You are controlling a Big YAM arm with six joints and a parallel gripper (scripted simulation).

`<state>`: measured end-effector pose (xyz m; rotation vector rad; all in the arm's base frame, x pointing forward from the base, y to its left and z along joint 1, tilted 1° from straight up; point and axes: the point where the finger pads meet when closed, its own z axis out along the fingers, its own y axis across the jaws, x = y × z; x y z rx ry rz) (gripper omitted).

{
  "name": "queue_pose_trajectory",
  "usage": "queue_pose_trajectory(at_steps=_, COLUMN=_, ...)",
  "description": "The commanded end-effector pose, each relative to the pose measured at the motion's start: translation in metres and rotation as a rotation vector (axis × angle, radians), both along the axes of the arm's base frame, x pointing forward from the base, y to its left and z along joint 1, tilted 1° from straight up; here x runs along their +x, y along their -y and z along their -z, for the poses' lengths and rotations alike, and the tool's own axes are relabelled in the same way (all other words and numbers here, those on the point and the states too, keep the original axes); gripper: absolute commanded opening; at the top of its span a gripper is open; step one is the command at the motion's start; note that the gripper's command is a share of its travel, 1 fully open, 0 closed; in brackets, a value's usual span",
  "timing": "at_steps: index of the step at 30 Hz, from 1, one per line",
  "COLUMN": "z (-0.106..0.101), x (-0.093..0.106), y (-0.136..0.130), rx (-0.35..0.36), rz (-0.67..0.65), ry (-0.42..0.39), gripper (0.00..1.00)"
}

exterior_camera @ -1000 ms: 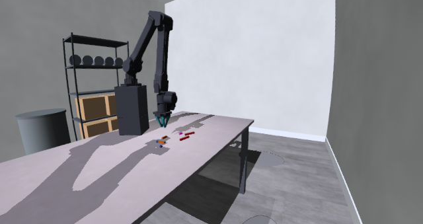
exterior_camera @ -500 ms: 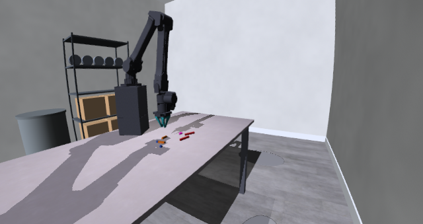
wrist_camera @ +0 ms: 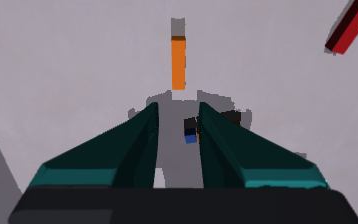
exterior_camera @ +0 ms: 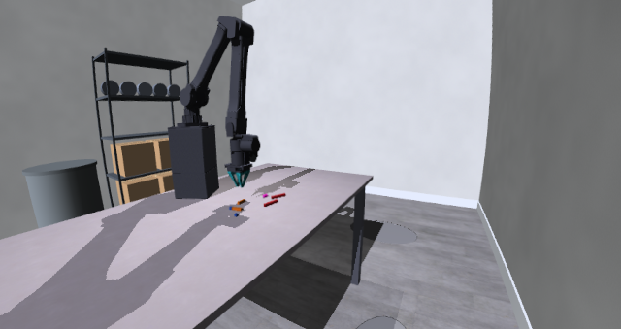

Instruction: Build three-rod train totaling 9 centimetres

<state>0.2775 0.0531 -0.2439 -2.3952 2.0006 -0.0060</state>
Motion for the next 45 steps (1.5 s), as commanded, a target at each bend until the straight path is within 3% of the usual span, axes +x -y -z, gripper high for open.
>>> queue_pose_trajectory(at_steps=1, z=0.004, x=0.002, y=0.0, rx=0.001, rz=-0.011, ry=0.006, gripper=0.23)
queue_pose_trajectory(at_steps=45, z=0.053, x=0.003, y=0.002, rx=0.001, rz=-0.005, ry=0.007, gripper=0.23)
